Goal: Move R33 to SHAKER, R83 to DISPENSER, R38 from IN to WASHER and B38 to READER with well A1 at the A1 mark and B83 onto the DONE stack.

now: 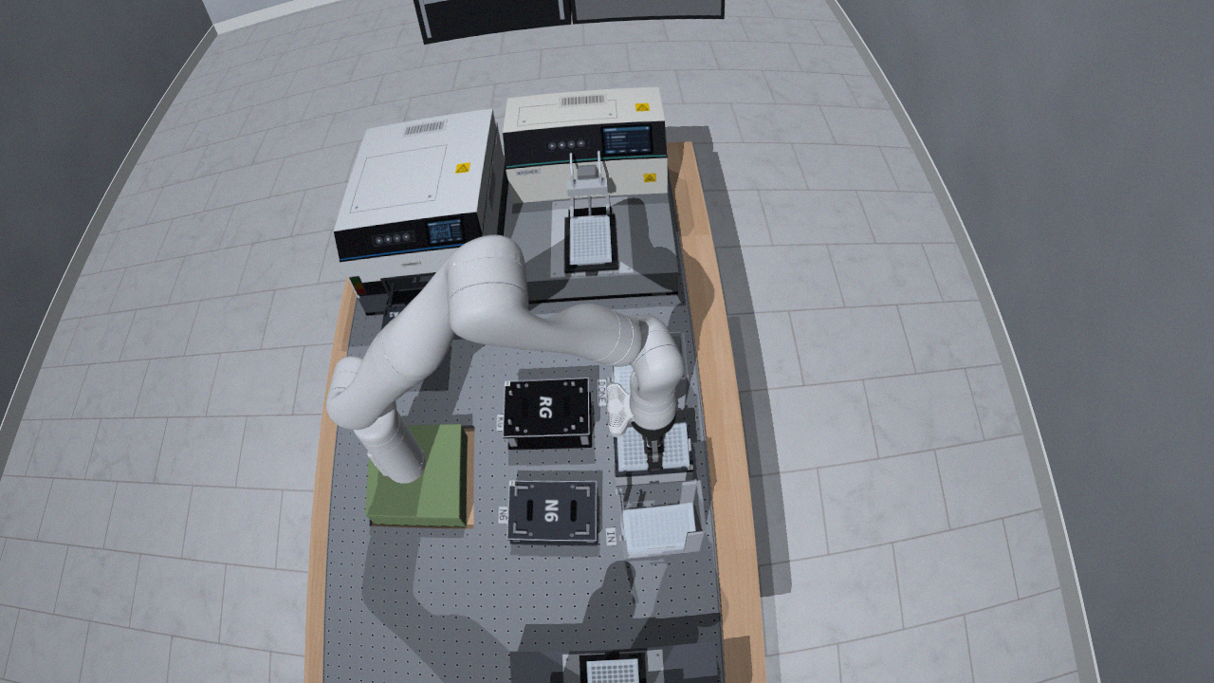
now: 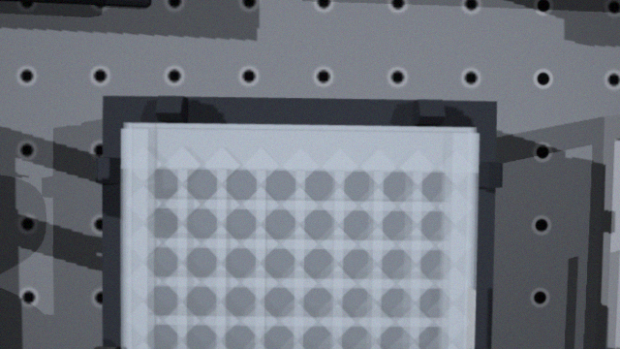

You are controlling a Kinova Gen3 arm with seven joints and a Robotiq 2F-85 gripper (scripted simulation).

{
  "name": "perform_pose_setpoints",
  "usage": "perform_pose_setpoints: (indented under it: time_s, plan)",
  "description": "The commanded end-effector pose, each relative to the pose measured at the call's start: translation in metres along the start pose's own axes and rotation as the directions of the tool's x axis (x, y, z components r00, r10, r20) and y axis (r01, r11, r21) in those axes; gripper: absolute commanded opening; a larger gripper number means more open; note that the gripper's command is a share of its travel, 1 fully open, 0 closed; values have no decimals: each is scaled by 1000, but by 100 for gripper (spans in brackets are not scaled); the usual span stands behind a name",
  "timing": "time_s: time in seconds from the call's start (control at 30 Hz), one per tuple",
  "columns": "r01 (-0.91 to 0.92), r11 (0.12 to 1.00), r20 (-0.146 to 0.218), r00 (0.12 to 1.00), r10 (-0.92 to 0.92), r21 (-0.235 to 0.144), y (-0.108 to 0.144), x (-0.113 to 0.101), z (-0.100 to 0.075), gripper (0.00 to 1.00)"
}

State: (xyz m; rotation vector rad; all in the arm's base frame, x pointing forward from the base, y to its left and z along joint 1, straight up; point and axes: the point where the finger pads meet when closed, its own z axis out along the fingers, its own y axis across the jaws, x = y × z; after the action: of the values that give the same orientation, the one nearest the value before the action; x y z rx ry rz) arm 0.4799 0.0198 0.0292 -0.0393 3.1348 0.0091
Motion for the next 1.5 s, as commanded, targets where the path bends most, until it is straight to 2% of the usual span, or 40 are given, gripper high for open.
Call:
perform_pose_setpoints:
  time_s: [0.0,1.47]
  plan:
    - [-1,1000,0,1000,1,0,0,0,1,94]
    - [-1,1000,0,1000,1,0,0,0,-11,94]
